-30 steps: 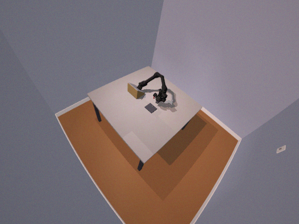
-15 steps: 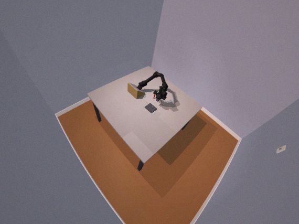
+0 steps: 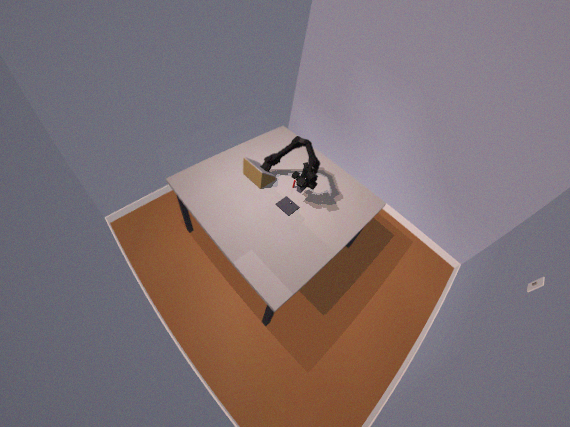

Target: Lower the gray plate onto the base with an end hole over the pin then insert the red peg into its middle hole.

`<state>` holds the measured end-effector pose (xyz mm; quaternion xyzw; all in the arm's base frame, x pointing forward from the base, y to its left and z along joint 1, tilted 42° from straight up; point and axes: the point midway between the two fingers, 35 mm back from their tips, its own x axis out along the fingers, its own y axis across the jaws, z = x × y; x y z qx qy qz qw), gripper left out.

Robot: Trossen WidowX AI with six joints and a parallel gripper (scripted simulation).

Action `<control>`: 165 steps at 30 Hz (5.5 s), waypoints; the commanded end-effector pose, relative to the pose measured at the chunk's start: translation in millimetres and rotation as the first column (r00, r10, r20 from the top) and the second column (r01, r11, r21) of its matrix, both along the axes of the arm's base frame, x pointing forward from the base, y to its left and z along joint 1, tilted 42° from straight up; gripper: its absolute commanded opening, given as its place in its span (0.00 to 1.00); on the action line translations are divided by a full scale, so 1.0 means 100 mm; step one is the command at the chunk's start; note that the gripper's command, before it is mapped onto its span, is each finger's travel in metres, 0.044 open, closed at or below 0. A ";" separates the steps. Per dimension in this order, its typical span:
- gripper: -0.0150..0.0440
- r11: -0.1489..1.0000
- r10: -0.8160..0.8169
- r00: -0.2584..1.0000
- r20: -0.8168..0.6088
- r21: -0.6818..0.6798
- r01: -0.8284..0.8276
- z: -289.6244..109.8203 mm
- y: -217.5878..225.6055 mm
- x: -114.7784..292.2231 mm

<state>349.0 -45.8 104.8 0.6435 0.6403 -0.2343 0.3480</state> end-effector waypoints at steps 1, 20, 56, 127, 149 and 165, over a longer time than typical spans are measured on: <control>0.25 1.000 -0.004 1.000 -0.009 -0.003 0.004 -0.13 -0.05 0.01; 0.25 1.000 -0.030 0.999 -0.031 -0.003 0.030 -0.73 -0.24 0.03; 0.25 0.998 -0.056 0.997 -0.054 -0.002 0.056 -1.33 -0.39 -0.05; 1.00 0.999 -0.053 0.997 -0.051 -0.007 0.053 -1.53 -0.24 -0.01; 1.00 0.999 0.046 0.998 0.032 -0.015 -0.046 -0.12 -0.34 -0.36; 1.00 0.980 0.198 0.967 0.158 -0.031 -0.195 0.37 0.51 -1.09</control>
